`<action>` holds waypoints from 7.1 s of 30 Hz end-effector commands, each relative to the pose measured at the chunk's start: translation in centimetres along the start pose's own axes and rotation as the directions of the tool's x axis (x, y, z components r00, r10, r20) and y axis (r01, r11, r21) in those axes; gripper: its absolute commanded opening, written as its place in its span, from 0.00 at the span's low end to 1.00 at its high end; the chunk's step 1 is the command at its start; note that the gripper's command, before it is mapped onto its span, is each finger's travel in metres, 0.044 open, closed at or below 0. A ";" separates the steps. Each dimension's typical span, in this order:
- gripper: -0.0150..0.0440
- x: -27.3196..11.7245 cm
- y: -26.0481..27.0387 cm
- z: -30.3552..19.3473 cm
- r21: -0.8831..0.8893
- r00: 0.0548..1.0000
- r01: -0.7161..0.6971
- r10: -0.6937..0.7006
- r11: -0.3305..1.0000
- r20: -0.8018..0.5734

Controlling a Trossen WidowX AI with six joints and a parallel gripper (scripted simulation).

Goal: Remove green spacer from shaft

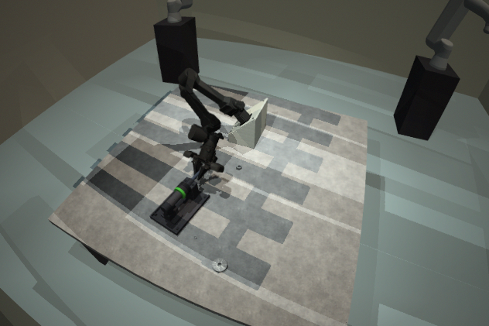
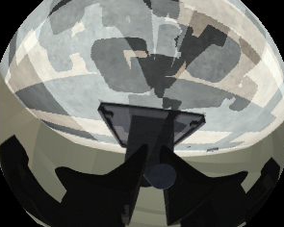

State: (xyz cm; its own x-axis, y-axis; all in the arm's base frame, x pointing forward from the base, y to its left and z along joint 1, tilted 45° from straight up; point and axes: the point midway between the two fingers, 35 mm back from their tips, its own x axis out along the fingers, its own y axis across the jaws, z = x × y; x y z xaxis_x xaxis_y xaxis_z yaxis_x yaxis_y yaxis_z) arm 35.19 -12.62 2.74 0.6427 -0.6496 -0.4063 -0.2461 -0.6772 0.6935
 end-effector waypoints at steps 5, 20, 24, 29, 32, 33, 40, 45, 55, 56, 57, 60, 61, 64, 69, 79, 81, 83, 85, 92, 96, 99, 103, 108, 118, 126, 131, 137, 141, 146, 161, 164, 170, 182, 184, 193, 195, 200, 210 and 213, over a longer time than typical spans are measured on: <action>0.25 -0.1 0.0 0.1 0.001 1.000 -0.001 0.001 1.000 0.000; 0.25 -0.2 0.0 0.2 0.001 1.000 -0.001 0.001 1.000 0.000; 0.25 -0.2 0.0 0.2 0.001 1.000 -0.001 0.001 1.000 0.000; 0.25 -0.3 0.0 0.2 0.001 1.000 -0.001 0.001 1.000 0.000; 0.25 -0.3 0.0 0.3 0.001 1.000 -0.001 0.001 1.000 0.000; 0.25 -0.3 0.0 0.3 0.001 1.000 -0.001 0.001 1.000 0.000; 0.25 -0.3 0.0 0.3 0.001 1.000 -0.001 0.001 1.000 0.000; 0.25 -0.4 0.0 0.4 0.001 1.000 -0.001 0.001 1.000 0.000; 0.25 -0.4 0.0 0.4 0.001 1.000 -0.001 0.001 1.000 0.000; 0.25 -0.4 0.0 0.4 0.001 1.000 -0.001 0.001 1.000 0.000; 0.25 -0.5 0.0 0.4 0.001 1.000 -0.001 0.001 1.000 0.000; 0.25 -0.5 0.0 0.5 0.001 1.000 -0.001 0.001 1.000 0.000; 0.25 -0.5 0.0 0.5 0.001 1.000 -0.001 0.001 1.000 0.000; 0.25 -0.5 0.0 0.5 0.001 1.000 -0.001 0.001 1.000 0.000; 0.25 -0.5 0.0 0.5 0.001 1.000 -0.001 0.001 1.000 0.000; 0.25 -0.6 0.0 0.6 0.001 1.000 -0.001 0.001 1.000 0.000; 0.25 -0.6 0.0 0.6 0.001 1.000 -0.001 0.001 1.000 0.000; 0.25 -0.6 0.0 0.6 0.001 1.000 -0.001 0.001 1.000 0.000; 0.25 -0.6 0.0 0.6 0.001 1.000 -0.001 0.001 1.000 0.000; 0.25 -0.7 0.0 0.7 0.001 1.000 -0.001 0.001 1.000 0.000; 0.25 -0.7 0.0 0.7 0.001 1.000 0.000 0.000 1.000 0.000; 0.25 -0.7 0.0 0.7 0.001 1.000 0.000 0.000 1.000 0.000; 0.25 -0.8 0.0 0.8 0.001 1.000 0.000 0.000 1.000 0.000; 0.25 -0.8 0.0 0.8 0.001 1.000 0.000 0.000 1.000 0.000; 0.25 -0.9 0.0 0.9 0.001 1.000 0.000 0.000 1.000 0.000; 0.25 -0.9 0.0 0.9 0.001 1.000 0.000 0.000 1.000 0.000; 0.25 -0.9 0.0 0.9 0.001 1.000 0.000 0.000 1.000 0.000; 0.25 -1.0 0.0 1.0 0.000 1.000 0.000 0.000 1.000 0.000; 0.25 -1.0 0.0 1.0 0.000 1.000 0.000 0.000 1.000 0.000; 0.25 -1.0 0.0 1.0 0.000 1.000 0.000 0.000 1.000 0.000; 0.25 -1.1 0.0 1.1 0.000 1.000 0.000 0.000 1.000 0.001; 0.25 -1.2 0.0 1.2 0.000 1.000 0.000 0.000 1.000 0.001; 0.25 -1.2 0.0 1.2 0.000 1.000 0.000 0.000 1.000 0.001; 0.25 -1.3 0.0 1.3 0.000 1.000 0.000 0.000 1.000 0.001; 0.25 -1.3 0.0 1.3 0.000 1.000 0.000 0.000 1.000 0.001; 0.25 -1.4 0.0 1.4 0.000 1.000 0.000 0.000 1.000 0.001; 0.25 -1.4 0.0 1.4 0.000 1.000 0.000 0.000 1.000 0.001; 0.25 -1.4 0.0 1.4 0.000 1.000 0.000 0.000 1.000 0.001; 0.25 -1.5 0.0 1.5 0.000 1.000 0.000 0.000 1.000 0.001; 0.25 -1.5 0.0 1.5 0.000 1.000 0.000 0.000 1.000 0.001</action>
State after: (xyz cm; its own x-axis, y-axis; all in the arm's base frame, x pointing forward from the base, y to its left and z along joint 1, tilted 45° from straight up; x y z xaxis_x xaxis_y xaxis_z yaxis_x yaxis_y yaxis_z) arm 33.23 -12.20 2.43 0.6416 -0.6498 -0.4075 -0.2431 -0.6761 0.6955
